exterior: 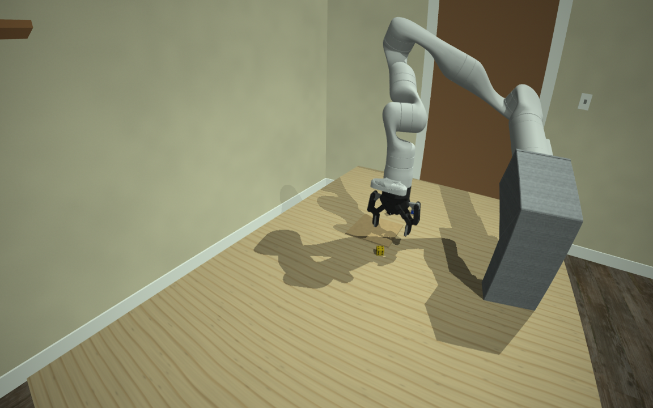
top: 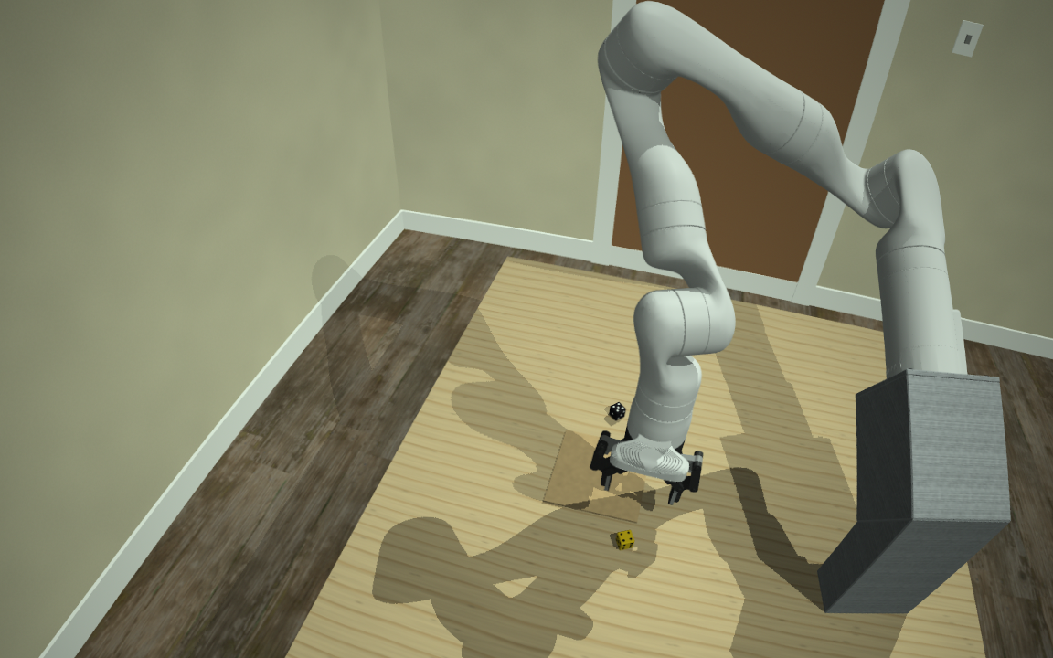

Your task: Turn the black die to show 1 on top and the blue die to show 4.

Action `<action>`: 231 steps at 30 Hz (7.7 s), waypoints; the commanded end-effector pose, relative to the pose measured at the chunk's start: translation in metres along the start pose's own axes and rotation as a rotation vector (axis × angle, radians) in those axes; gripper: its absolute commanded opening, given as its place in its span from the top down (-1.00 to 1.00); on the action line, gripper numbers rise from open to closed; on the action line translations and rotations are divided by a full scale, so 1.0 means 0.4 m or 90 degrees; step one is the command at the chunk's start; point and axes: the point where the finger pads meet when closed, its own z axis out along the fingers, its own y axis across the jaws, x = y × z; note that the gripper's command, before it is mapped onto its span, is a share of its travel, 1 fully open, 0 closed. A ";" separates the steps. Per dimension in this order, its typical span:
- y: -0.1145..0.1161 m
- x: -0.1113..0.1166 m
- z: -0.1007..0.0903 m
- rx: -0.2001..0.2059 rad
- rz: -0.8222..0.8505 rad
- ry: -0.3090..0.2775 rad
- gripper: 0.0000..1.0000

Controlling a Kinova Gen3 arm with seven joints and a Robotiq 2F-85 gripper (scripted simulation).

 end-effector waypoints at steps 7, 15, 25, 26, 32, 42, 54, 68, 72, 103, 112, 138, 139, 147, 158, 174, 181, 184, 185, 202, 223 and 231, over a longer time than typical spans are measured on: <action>0.001 0.001 -0.002 -0.001 0.000 0.001 -1.00; 0.001 0.001 -0.002 -0.001 0.000 0.001 -1.00; 0.001 0.001 -0.002 -0.001 0.000 0.001 -1.00; 0.001 0.001 -0.002 -0.001 0.000 0.001 -1.00; 0.001 0.001 -0.026 -0.001 0.000 0.001 -1.00; 0.001 0.001 -0.166 -0.001 0.000 0.001 -1.00; 0.001 0.001 -0.274 -0.001 0.000 0.001 -1.00; 0.050 -0.076 -0.274 -0.006 0.084 0.001 -1.00; 0.081 -0.138 -0.273 -0.008 0.149 0.002 -1.00; 0.149 -0.435 -0.250 0.000 0.453 0.000 -1.00; 0.152 -0.433 -0.132 -0.001 0.453 0.001 -1.00; 0.151 -0.433 -0.122 0.000 0.453 0.001 0.30; 0.151 -0.433 -0.122 0.000 0.453 0.001 0.30; 0.151 -0.433 -0.122 0.000 0.453 0.001 0.30; 0.151 -0.433 -0.119 0.000 0.453 0.001 0.30; 0.151 -0.433 -0.087 -0.001 0.453 0.001 0.30; 0.151 -0.433 -0.060 -0.001 0.453 0.001 0.30; 0.151 -0.433 -0.048 -0.001 0.453 0.001 0.30; 0.151 -0.433 -0.044 -0.001 0.453 0.001 0.30; 0.151 -0.433 0.001 -0.001 0.453 0.001 0.30; 0.151 -0.433 0.009 -0.001 0.453 0.001 0.30; 0.151 -0.433 0.009 -0.001 0.453 0.001 0.30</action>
